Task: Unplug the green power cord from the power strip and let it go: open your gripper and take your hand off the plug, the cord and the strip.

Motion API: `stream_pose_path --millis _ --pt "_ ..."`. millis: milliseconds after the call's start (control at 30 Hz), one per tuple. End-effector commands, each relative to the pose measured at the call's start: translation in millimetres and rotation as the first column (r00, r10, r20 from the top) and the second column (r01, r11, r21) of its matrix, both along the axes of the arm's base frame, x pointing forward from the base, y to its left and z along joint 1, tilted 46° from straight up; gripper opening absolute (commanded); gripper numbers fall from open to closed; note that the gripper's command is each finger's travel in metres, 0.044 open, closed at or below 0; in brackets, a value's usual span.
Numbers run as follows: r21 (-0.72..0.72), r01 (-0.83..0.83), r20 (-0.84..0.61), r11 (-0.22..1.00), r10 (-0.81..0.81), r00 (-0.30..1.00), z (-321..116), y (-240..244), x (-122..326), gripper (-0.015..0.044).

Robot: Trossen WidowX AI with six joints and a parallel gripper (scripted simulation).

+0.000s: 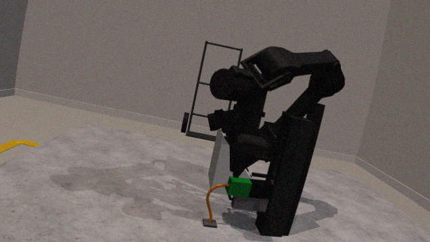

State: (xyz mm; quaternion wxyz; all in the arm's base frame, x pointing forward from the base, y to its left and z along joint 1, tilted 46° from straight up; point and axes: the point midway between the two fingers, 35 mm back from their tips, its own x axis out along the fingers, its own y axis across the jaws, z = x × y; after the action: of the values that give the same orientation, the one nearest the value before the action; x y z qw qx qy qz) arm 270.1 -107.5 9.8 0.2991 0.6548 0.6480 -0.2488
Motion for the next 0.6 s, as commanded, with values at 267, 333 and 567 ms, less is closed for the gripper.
stream_pose_path --millis 267,333,567 --pt "0.002 -0.002 -0.002 1.000 0.002 1.000 -5.0 5.9 -0.2 0.0134" --pt "0.002 -0.002 -0.002 1.000 0.002 1.000 -5.0 5.9 -0.2 0.0120" --pt "0.002 -0.002 -0.002 1.000 0.002 1.000 -5.0 5.9 -0.2 0.0074"
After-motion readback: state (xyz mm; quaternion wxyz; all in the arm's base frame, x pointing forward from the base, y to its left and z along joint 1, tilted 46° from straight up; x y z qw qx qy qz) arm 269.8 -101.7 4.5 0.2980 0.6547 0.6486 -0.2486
